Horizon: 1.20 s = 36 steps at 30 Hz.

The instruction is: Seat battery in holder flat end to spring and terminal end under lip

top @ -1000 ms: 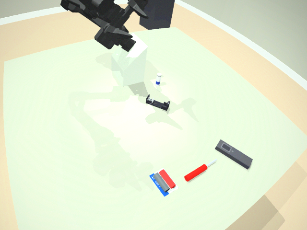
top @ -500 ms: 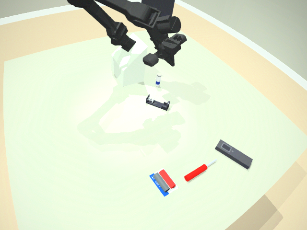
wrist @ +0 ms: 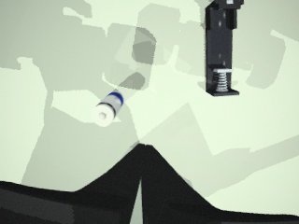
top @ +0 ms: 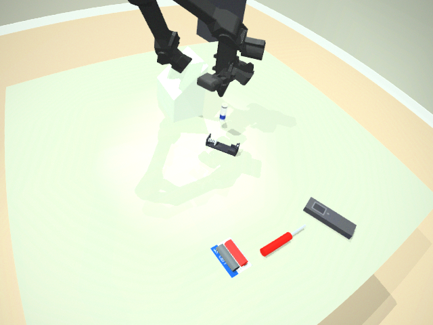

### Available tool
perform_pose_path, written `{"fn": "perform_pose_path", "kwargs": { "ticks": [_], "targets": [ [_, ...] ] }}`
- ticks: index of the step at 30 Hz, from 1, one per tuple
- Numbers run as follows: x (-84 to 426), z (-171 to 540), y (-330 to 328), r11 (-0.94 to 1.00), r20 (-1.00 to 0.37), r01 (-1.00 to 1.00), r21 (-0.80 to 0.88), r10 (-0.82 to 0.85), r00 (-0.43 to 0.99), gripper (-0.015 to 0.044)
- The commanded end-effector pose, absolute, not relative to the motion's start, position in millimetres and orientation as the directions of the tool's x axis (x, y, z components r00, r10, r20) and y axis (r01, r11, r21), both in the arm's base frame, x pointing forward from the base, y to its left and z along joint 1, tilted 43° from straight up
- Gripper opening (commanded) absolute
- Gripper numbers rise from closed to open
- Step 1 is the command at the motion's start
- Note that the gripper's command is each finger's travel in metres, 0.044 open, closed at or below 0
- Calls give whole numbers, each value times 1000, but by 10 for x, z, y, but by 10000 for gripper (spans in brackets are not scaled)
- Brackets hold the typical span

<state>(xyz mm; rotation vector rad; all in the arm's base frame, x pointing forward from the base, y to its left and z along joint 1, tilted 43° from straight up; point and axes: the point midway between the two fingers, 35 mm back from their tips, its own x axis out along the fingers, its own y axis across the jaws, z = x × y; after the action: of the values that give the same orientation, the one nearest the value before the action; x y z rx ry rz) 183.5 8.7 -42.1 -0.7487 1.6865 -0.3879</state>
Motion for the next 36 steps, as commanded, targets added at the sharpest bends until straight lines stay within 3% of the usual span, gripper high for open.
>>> {"fn": "perform_pose_path", "kwargs": {
  "ticks": [1,10,36],
  "targets": [
    [1820,-566,-44,730,-735,-280,-623,-669,-110,0],
    [1720,-982,-461,726,-730,-280,-628,-674,-111,0],
    [1644,-1221,-162,732,-737,-281,-621,-667,-108,0]
  ]
}}
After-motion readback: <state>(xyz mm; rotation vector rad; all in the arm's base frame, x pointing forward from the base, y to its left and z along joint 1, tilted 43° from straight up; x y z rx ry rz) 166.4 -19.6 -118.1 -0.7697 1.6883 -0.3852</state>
